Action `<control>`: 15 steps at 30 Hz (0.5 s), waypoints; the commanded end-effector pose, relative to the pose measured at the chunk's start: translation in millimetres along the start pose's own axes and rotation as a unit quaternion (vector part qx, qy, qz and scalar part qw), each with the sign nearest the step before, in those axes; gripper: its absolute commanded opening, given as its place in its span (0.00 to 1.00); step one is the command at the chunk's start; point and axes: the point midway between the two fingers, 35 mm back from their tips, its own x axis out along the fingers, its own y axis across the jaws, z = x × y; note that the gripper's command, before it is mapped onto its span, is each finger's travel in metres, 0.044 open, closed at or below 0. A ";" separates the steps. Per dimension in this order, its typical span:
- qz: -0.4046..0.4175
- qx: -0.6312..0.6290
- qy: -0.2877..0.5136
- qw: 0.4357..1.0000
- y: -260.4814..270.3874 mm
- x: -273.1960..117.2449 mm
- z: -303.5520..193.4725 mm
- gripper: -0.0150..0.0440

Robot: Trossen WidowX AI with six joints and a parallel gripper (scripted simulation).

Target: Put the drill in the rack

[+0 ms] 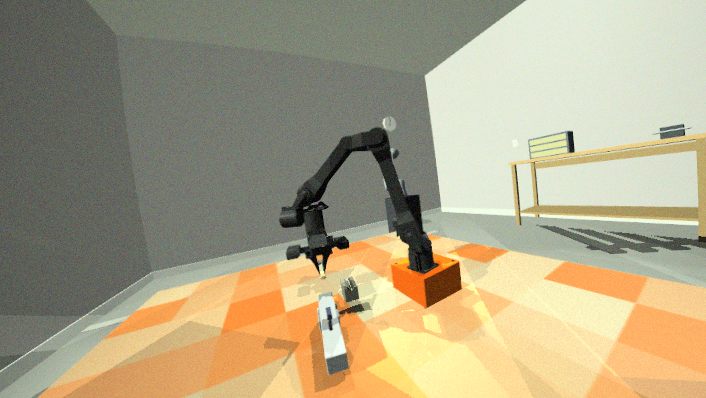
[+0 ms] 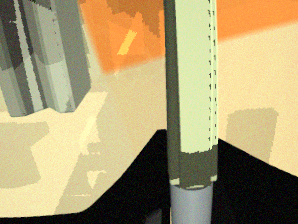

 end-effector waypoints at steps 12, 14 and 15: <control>0.001 -0.002 -0.002 1.000 24.7 3.9 -4.5 0.25; 0.001 -0.002 -0.002 1.000 28.2 4.5 -5.2 0.25; 0.001 -0.002 -0.002 1.000 29.9 4.8 -5.6 0.25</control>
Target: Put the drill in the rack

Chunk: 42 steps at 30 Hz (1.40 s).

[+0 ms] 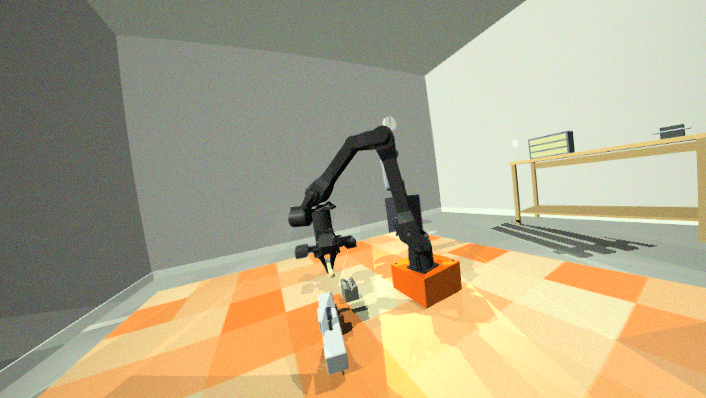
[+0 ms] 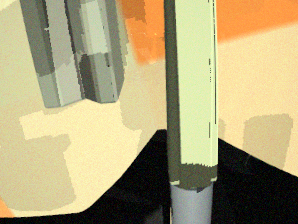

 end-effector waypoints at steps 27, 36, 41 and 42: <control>0.000 -0.002 -0.001 1.000 46.7 11.1 -5.8 0.25; 0.000 -0.002 -0.001 1.000 47.6 28.7 -6.0 0.25; 0.000 -0.002 -0.001 1.000 48.5 33.9 -5.1 0.25; 0.000 -0.002 -0.001 1.000 48.4 34.3 -5.2 0.25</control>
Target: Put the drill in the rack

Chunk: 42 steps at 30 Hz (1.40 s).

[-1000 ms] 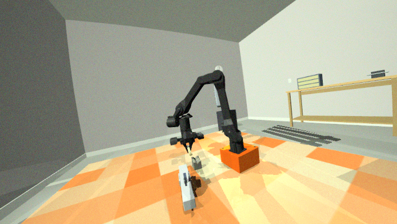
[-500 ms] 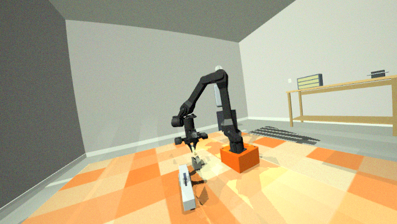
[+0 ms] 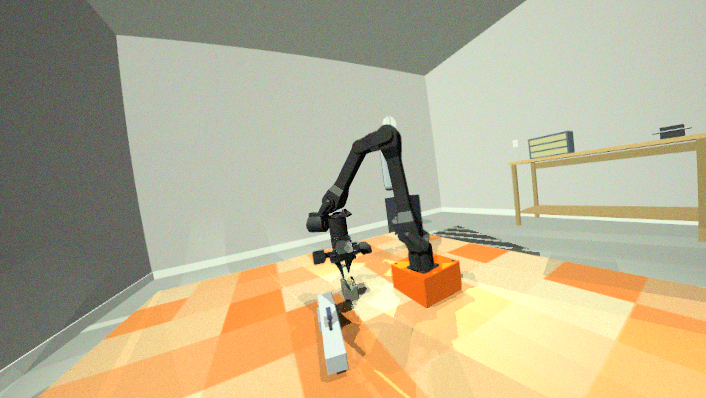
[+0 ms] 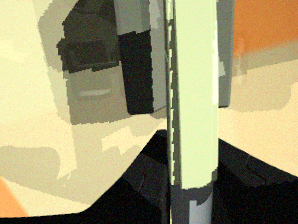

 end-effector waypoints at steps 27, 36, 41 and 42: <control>-0.001 -0.003 -0.002 1.000 -0.1 30.9 1.0 0.25; 0.000 -0.001 0.001 1.000 0.2 25.9 -0.7 0.61; 0.000 -0.001 0.001 1.000 0.2 25.9 -0.7 0.83; 0.000 -0.001 0.001 1.000 0.2 25.9 -0.7 0.88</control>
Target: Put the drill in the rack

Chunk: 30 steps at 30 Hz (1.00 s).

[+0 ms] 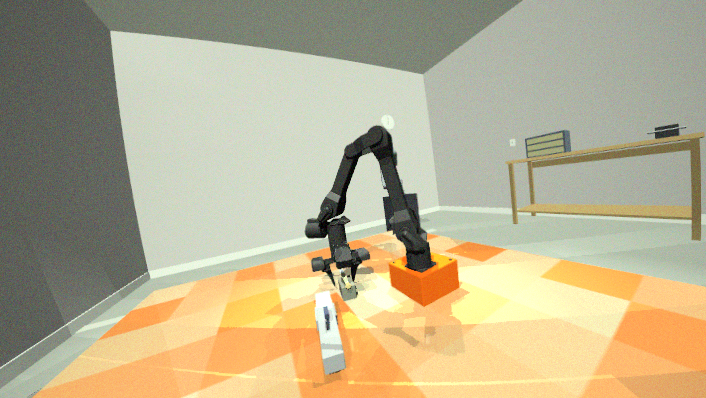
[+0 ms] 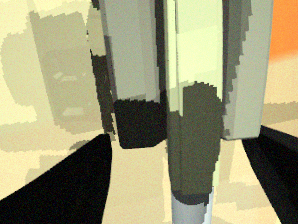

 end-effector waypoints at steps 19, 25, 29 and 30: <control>-0.001 -0.001 -0.003 1.000 0.5 -70.0 -0.6 1.00; -0.002 0.011 0.012 1.000 1.9 -73.8 -10.6 1.00; -0.006 0.067 0.091 0.994 17.7 -88.7 -63.9 1.00; -0.005 0.083 0.111 0.990 23.7 -93.4 -77.4 1.00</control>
